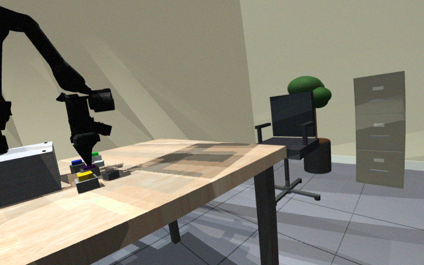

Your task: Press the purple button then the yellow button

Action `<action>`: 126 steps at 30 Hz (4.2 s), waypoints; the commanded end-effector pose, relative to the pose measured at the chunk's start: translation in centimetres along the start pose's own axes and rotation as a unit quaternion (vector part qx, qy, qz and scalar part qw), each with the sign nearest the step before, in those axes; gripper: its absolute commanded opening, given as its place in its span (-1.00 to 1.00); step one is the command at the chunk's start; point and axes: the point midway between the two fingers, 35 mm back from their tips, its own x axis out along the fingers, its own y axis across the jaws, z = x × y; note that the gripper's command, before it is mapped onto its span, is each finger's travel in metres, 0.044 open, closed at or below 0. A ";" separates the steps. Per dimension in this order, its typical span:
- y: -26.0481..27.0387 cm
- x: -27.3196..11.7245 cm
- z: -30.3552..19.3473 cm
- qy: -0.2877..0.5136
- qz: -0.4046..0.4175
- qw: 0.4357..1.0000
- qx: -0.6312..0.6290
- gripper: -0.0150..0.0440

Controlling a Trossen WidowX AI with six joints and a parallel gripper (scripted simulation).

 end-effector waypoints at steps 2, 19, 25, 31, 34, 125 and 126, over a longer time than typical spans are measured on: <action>0.1 0.2 -0.1 0.003 0.003 1.000 -0.002 -0.42; 0.0 -4.4 0.1 0.002 0.003 1.000 -0.002 -0.42; 0.0 -9.3 0.0 0.002 0.004 1.000 -0.002 -0.42; -1.8 -9.2 0.0 0.001 -0.002 1.000 0.011 -0.42; -4.8 -9.2 -0.3 0.002 -0.006 1.000 0.018 -0.42; 1.7 -5.4 6.6 -0.003 0.014 1.000 -0.002 0.73; 3.1 -5.6 7.0 -0.003 0.015 1.000 -0.002 0.82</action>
